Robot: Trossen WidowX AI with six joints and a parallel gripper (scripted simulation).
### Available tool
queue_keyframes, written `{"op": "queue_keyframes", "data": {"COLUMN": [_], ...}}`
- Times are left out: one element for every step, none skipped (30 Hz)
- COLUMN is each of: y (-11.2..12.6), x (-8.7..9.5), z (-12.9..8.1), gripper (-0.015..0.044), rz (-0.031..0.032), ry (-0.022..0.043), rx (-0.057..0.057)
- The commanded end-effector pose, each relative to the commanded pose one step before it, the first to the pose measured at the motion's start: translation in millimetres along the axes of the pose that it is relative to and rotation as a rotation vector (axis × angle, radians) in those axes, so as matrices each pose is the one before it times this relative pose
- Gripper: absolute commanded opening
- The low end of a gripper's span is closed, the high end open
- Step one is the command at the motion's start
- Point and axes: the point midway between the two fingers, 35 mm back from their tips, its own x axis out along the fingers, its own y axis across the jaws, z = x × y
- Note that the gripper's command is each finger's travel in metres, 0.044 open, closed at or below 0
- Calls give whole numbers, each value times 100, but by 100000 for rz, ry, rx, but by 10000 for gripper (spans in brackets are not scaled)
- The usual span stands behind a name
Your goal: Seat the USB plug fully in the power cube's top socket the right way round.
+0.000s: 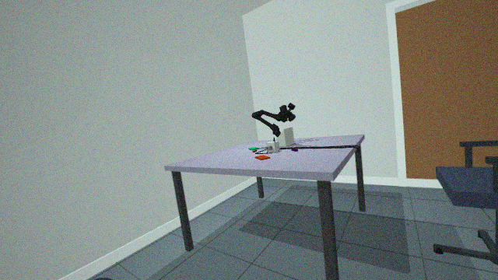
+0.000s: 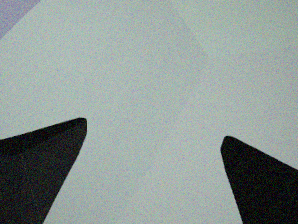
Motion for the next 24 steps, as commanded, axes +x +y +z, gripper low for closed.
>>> {"op": "queue_keyframes", "data": {"y": [23,72,126,183,184,2,43,97,142,183,213,242,266,285,299,318,319,312,299,284,299,287,231,164], "x": [86,259,435,608,593,581,941,1087,1103,1115,1078,1082,1085,1084,1081,1295,1299,1280,1189,1042,1178,1181,1031,792], "z": [-14,-43,-75,-110,-114,60,77,54,13,-33,-76,-123,-172,-223,-274,-405,-460,-508,-528,-522,-591,-646,-610,-518], "gripper": [426,440,440,440,440,440,440,440,440,440,440,440,440,440,440,440,440,440,440,440,440,440,440,440], "rz": [407,1222,2045,2841,2754,2500,4118,4866,5057,5244,5188,5353,5513,5667,5815,5809,5918,6008,6045,6024,6625,6813,6090,5207], "ry": [-48,-144,-244,-345,-340,-1106,-1767,-1999,-1974,-1935,-1828,-1765,-1692,-1609,-1515,-1626,-1539,-1422,-1202,-893,-925,-857,-687,-393], "rx": [88,268,461,667,676,1005,1715,2117,2296,2478,2626,2795,2964,3133,3299,4353,4546,4656,4473,4062,3870,4091,3746,3306]}}
